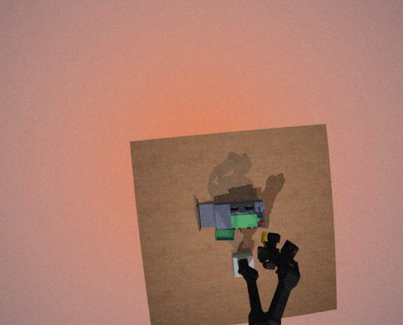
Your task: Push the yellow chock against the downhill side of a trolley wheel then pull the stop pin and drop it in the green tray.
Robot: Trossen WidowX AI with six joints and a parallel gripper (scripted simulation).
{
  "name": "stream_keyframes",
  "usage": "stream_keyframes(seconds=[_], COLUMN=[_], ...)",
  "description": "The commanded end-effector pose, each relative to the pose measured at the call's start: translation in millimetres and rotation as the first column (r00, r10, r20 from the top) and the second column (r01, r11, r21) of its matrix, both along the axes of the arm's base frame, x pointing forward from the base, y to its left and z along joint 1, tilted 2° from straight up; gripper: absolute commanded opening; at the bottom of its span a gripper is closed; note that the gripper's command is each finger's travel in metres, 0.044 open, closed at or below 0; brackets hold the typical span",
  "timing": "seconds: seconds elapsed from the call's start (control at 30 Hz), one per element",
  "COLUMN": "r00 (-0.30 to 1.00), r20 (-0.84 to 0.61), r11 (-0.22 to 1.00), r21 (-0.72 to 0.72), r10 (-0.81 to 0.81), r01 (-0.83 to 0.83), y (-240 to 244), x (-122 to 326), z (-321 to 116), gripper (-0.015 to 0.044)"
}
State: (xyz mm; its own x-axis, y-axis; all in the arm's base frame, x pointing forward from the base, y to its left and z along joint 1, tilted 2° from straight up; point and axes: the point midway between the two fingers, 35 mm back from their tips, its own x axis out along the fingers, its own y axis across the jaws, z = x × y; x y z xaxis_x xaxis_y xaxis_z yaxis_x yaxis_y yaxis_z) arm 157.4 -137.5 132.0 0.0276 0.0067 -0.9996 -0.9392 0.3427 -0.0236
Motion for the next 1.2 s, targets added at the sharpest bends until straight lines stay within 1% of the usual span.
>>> stream_keyframes(seconds=[0.0, 0.47, 0.73, 0.8, 0.97, 1.17], r00=[1.000, 1.000, 1.000, 0.999, 0.978, 0.916], r20=[0.016, 0.016, 0.016, 0.016, 0.015, 0.012], r11=[1.000, 1.000, 1.000, 0.999, 0.979, 0.916], r21=[-0.008, -0.008, -0.008, -0.006, 0.001, 0.009], r10=[0.003, 0.003, -0.002, -0.040, -0.206, -0.402], r01=[-0.003, -0.003, 0.002, 0.040, 0.206, 0.402], y=[-1, -3, -3, -3, -3, -3], x=[1, 5, 6, 6, 6, 6], z=[15, 53, 55, 55, 55, 55], gripper=[0.0000, 0.0000, 0.0000, 0.0000, 0.0000, 0.0000])
